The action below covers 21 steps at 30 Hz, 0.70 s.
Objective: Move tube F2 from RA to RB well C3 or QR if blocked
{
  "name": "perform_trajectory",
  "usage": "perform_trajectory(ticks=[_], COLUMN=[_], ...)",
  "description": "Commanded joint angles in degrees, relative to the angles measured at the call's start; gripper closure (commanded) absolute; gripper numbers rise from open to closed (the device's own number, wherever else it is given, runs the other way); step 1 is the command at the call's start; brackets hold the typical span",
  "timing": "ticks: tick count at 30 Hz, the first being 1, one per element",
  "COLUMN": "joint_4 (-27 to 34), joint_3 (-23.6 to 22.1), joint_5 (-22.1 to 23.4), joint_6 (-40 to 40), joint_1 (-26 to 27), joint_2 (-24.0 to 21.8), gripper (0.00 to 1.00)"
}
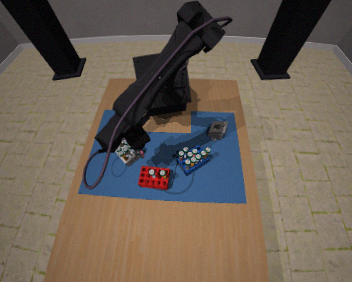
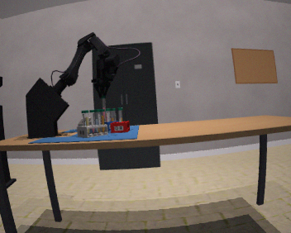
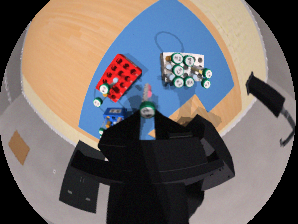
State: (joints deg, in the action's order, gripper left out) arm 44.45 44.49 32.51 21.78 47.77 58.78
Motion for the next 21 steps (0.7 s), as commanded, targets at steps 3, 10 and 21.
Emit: perform_trajectory(ticks=[3,10,21], joint_4=[0.76,0.87,1.23], joint_3=[3.36,5.17,9.27], joint_5=[1.24,-0.18,-1.14], joint_6=[-1.51,0.21,2.00], joint_1=[-0.65,-1.53,-3.30], joint_2=[1.74,3.01,5.76], gripper=[1.00,1.00,1.00])
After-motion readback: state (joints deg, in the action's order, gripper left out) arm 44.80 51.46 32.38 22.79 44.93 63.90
